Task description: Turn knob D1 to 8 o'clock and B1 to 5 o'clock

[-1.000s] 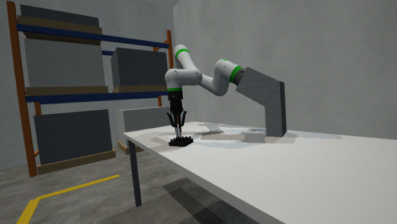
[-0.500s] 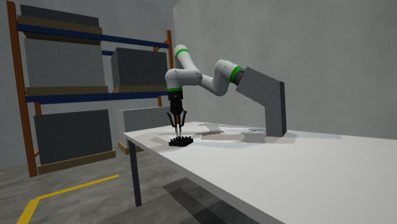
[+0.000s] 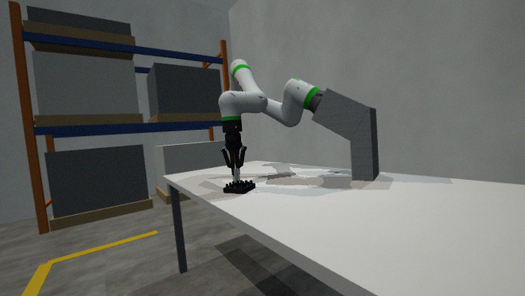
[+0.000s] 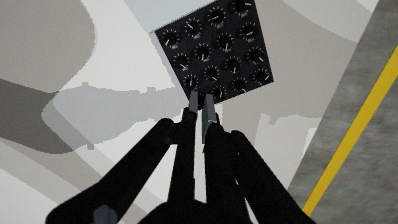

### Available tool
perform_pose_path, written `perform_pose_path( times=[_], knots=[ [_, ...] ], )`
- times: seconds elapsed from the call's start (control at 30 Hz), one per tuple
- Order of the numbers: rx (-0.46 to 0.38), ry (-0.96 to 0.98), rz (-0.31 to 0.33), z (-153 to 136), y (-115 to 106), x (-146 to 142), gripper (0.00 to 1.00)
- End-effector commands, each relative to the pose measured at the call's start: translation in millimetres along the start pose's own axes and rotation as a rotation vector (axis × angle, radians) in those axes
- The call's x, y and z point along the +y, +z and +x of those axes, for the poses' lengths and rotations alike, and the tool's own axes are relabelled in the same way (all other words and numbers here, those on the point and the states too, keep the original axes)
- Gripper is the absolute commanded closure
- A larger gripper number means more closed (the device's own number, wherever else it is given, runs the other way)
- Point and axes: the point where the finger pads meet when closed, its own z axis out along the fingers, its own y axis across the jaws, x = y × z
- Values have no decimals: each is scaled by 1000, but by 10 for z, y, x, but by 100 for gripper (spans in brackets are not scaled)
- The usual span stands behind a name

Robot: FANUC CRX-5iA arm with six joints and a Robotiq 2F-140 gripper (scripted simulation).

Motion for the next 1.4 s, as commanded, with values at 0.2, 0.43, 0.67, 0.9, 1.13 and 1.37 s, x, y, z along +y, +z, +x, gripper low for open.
perform_pose_path(
  times=[0.2,0.43,0.67,0.9,1.13,1.37],
  knots=[
    [6,-226,6,1,-2,2,95],
    [6,-376,6,1,-2,2,95],
    [7,-495,5,1,-2,2,95],
    [7,-560,5,1,-2,2,95],
    [7,-620,5,1,-2,2,95],
    [7,-643,5,1,-2,2,95]
  ],
)
